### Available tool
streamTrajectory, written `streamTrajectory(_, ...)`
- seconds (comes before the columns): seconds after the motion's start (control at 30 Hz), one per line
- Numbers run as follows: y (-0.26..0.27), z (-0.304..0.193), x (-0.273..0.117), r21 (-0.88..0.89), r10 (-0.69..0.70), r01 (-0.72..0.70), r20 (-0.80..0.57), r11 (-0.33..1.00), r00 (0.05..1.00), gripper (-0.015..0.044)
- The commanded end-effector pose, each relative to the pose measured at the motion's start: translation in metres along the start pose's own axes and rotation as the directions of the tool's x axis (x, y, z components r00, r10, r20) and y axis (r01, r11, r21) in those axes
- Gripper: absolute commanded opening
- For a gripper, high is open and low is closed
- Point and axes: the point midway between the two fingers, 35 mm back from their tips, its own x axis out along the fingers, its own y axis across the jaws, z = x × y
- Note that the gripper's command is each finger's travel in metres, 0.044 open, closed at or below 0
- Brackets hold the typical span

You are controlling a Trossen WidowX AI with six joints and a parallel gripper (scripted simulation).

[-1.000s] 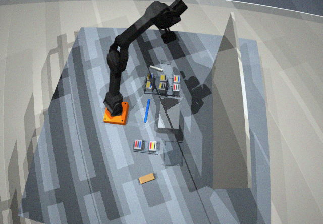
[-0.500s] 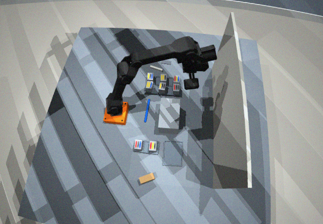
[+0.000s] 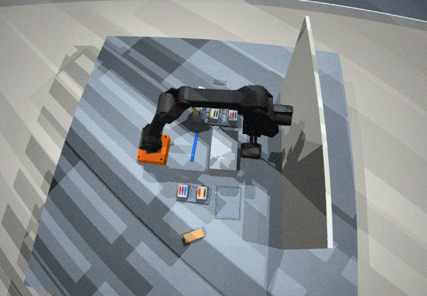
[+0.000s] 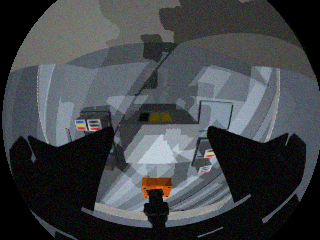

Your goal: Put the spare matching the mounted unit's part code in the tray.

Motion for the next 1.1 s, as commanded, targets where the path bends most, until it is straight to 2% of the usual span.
streamTrajectory(0.0, -0.002, -0.001, 0.001, -0.006, -0.01, 0.01, -0.008, 1.0, 1.0, 0.044)
streamTrajectory(0.33, 0.002, -0.001, 0.002, -0.024, -0.01, 0.01, -0.008, 1.0, 1.0, 0.044)
streamTrajectory(0.43, 0.045, -0.01, 0.009, -0.274, -0.004, 0.001, -0.009, 0.962, 1.0, 0.044)
streamTrajectory(0.57, 0.112, -0.035, 0.023, -0.639, 0.004, -0.012, -0.014, 0.769, 1.0, 0.044)
streamTrajectory(0.67, 0.157, -0.064, 0.035, -0.847, 0.008, -0.021, -0.02, 0.531, 1.0, 0.044)
streamTrajectory(0.77, 0.194, -0.097, 0.046, -0.966, 0.01, -0.028, -0.027, 0.256, 1.0, 0.044)
streamTrajectory(0.87, 0.221, -0.131, 0.057, -0.999, 0.009, -0.034, -0.034, -0.015, 0.999, 0.044)
streamTrajectory(0.93, 0.227, -0.138, 0.06, -0.997, 0.009, -0.034, -0.035, -0.074, 0.999, 0.044)
streamTrajectory(1.07, 0.227, -0.138, 0.06, -0.997, 0.009, -0.034, -0.035, -0.074, 0.999, 0.044)
